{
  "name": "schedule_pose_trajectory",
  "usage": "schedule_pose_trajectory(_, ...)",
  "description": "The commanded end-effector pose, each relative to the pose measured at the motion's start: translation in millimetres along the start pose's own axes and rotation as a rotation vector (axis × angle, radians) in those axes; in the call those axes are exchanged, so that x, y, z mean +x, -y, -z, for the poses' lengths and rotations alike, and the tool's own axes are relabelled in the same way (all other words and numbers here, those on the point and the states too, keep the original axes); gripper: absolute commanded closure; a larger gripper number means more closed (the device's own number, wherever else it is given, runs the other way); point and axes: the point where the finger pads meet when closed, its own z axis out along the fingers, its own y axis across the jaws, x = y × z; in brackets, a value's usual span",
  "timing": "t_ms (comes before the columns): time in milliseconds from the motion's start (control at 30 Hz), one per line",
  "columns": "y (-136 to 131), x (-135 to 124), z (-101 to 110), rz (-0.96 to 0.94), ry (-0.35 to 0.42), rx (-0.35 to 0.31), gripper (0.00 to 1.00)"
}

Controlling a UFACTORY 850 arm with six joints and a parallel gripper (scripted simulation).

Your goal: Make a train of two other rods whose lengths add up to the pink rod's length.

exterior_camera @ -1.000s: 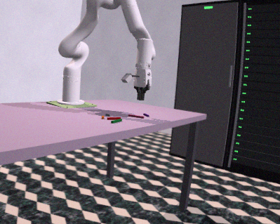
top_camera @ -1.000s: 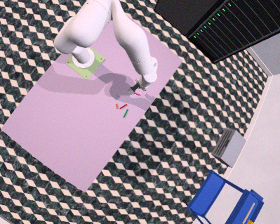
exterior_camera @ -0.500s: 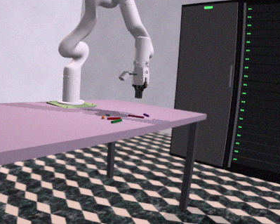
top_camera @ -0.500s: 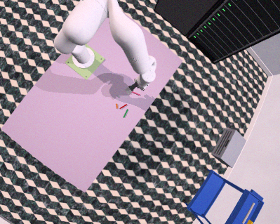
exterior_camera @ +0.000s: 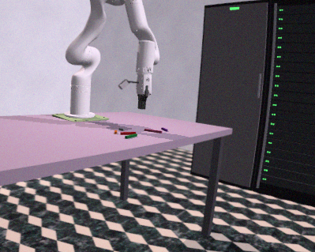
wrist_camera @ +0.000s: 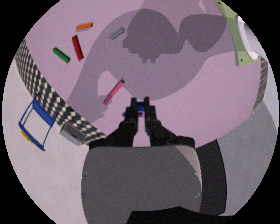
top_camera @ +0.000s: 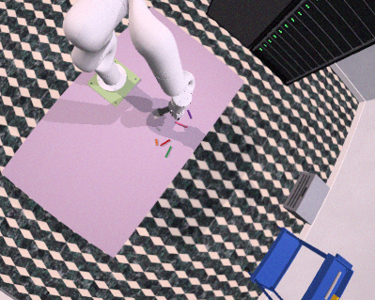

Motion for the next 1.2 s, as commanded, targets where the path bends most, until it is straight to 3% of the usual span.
schedule_pose_trajectory(0, 0.5, -0.2, 0.6, -0.001, 0.001, 0.001, 0.96)
schedule_pose_trajectory(333, 0.5, -0.1, -7.1, -0.001, 0.000, 0.002, 0.96)
schedule_pose_trajectory(600, 0.5, 0.0, -28.8, -0.001, 0.000, 0.002, 0.96)
schedule_pose_trajectory(933, 0.5, 0.3, -73.5, -0.001, 0.000, 0.002, 0.96)
schedule_pose_trajectory(1167, 0.5, 0.3, -84.0, -0.001, 0.000, 0.002, 0.96)
